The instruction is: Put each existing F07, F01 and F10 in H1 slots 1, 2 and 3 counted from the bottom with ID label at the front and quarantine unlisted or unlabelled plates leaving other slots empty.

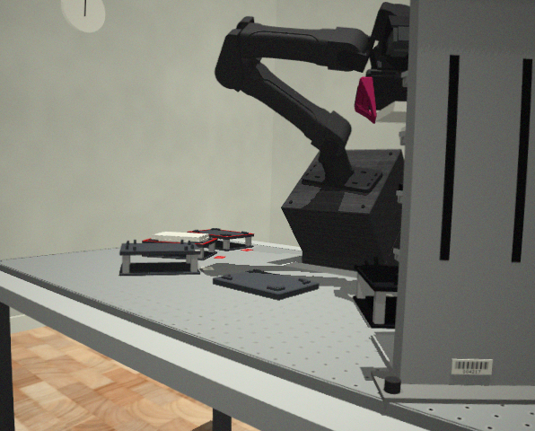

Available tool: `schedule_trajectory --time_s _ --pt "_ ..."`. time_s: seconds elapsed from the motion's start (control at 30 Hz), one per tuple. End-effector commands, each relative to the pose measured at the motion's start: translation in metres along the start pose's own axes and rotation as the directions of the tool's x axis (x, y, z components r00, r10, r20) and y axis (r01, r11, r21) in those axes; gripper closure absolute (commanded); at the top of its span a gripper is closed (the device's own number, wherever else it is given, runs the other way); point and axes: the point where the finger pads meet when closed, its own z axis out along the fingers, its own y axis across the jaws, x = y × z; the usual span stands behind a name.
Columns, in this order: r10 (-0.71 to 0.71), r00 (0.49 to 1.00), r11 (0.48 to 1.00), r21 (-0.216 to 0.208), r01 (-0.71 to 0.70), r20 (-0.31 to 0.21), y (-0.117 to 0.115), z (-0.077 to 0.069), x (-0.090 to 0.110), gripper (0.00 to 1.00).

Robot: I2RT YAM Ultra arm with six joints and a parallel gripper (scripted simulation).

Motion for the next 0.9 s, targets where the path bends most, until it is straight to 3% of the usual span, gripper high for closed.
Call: schedule_trajectory --time_s 0.0,0.87 --pt "0.01 1.0 1.0 -0.002 -0.01 0.007 -0.0001 -0.0002 -0.0032 0.14" --pt "0.01 1.0 1.0 -0.002 -0.01 0.007 -0.0001 0.0082 0.0053 0.14"
